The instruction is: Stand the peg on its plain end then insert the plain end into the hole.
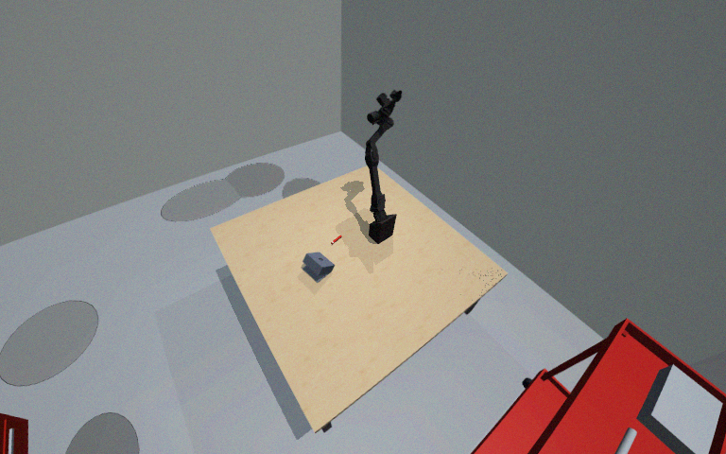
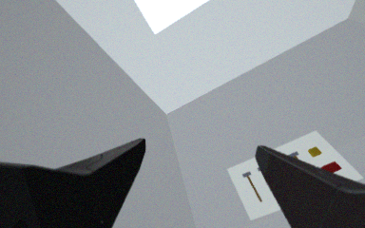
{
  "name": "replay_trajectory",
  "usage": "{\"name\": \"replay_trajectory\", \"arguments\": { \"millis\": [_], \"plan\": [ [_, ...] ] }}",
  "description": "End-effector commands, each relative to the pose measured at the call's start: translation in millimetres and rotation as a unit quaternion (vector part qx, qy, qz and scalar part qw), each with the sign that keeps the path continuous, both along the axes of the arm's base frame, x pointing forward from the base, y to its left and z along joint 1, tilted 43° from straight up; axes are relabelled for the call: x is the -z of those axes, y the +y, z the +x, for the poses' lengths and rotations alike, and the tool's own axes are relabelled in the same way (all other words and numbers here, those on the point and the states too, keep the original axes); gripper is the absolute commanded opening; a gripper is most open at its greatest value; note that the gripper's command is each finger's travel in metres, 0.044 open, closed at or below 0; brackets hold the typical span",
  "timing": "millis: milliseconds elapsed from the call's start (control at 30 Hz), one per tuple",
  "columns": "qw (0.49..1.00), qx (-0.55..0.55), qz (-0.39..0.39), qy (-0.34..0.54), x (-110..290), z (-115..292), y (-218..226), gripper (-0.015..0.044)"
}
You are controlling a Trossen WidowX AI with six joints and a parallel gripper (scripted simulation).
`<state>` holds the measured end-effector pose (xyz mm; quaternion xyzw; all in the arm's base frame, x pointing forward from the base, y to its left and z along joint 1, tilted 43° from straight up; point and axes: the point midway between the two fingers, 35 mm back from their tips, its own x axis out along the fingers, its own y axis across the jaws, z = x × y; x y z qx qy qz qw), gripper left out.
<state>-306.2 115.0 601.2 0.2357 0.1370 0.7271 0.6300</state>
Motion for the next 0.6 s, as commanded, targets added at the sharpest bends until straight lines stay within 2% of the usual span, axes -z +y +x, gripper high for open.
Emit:
{"name": "replay_trajectory", "arguments": {
  "millis": [0, 200, 567],
  "plan": [
    [1.000, 0.000, 0.001, 0.000, 0, 0, 0, 0.0426],
    [0.999, -0.025, 0.036, -0.014, -8, -2, -19, 0.0440],
    [0.979, -0.166, 0.092, -0.079, -1, -44, -117, 0.0440]
  ]
}}
